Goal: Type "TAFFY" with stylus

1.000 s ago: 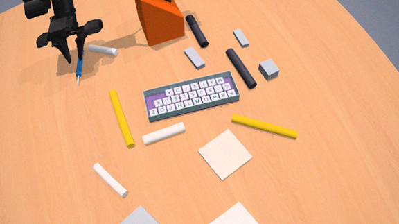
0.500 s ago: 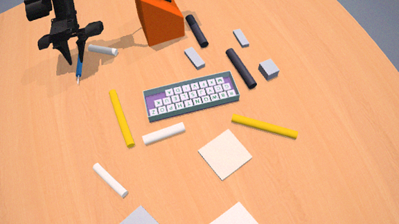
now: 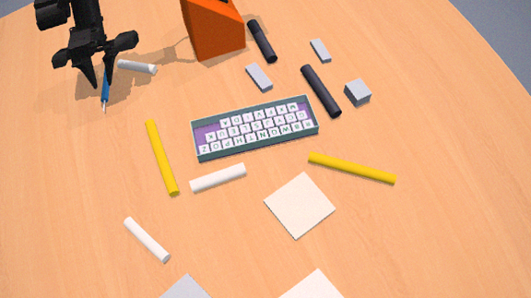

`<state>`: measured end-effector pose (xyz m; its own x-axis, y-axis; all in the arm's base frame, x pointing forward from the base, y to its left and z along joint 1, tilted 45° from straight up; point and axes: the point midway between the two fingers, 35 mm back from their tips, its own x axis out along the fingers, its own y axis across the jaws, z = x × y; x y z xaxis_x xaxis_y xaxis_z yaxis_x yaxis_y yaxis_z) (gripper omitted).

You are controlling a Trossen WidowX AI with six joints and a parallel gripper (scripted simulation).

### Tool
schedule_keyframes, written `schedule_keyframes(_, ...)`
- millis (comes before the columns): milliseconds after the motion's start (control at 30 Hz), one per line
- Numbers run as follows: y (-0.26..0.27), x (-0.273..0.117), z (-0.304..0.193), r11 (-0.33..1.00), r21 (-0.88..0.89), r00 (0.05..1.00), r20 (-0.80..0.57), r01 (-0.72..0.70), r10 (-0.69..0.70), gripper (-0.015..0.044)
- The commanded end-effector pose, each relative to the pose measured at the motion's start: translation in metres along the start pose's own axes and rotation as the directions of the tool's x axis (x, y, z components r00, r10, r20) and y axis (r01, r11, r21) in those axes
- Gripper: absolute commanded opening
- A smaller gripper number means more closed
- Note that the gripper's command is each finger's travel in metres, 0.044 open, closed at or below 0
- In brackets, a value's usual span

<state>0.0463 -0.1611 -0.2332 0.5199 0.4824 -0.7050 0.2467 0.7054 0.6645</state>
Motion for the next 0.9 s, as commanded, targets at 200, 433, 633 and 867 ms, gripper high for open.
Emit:
schedule_keyframes(200, 0.001, 0.007, -0.004, 1.0, -0.002, 1.0, -0.001, -0.005, 0.005, 0.015)
schedule_keyframes(433, 0.001, 0.009, -0.005, 1.0, -0.002, 1.0, -0.001, -0.005, 0.005, 0.015)
schedule_keyframes(633, 0.001, 0.012, -0.007, 1.0, -0.002, 1.0, -0.001, -0.005, 0.005, 0.015)
schedule_keyframes(867, 0.001, 0.013, -0.008, 1.0, -0.002, 1.0, -0.001, -0.005, 0.005, 0.015)
